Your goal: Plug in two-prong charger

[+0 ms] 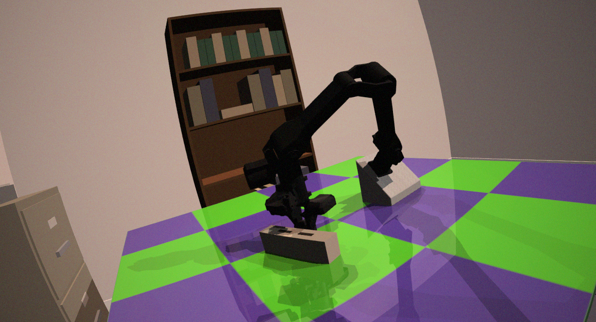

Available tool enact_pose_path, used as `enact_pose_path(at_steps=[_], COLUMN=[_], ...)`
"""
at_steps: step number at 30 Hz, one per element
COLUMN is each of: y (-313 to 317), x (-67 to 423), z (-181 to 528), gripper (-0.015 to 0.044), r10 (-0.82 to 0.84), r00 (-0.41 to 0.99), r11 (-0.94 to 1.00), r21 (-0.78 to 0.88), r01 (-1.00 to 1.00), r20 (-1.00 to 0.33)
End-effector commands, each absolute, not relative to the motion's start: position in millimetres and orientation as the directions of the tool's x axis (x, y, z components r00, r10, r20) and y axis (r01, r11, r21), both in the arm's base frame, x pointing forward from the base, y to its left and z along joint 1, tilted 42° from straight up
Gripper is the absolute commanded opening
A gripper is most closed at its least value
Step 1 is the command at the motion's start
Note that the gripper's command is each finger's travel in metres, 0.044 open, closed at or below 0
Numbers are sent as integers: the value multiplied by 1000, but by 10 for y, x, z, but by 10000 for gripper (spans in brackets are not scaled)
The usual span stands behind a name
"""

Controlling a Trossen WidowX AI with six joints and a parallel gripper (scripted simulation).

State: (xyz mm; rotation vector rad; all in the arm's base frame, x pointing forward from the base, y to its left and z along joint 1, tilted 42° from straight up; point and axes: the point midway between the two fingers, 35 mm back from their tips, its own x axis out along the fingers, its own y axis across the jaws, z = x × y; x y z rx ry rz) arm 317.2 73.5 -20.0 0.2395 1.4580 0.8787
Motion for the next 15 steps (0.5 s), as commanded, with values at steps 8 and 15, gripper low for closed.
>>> enact_pose_path(at_steps=[8, 15], y=[740, 742], x=[3196, 3202], z=[-188, -187], gripper=[0, 0], r10=[644, 644], r00=[-123, -123], r11=[676, 676], r21=[637, 637], r01=[-370, -370], r20=[-755, -755])
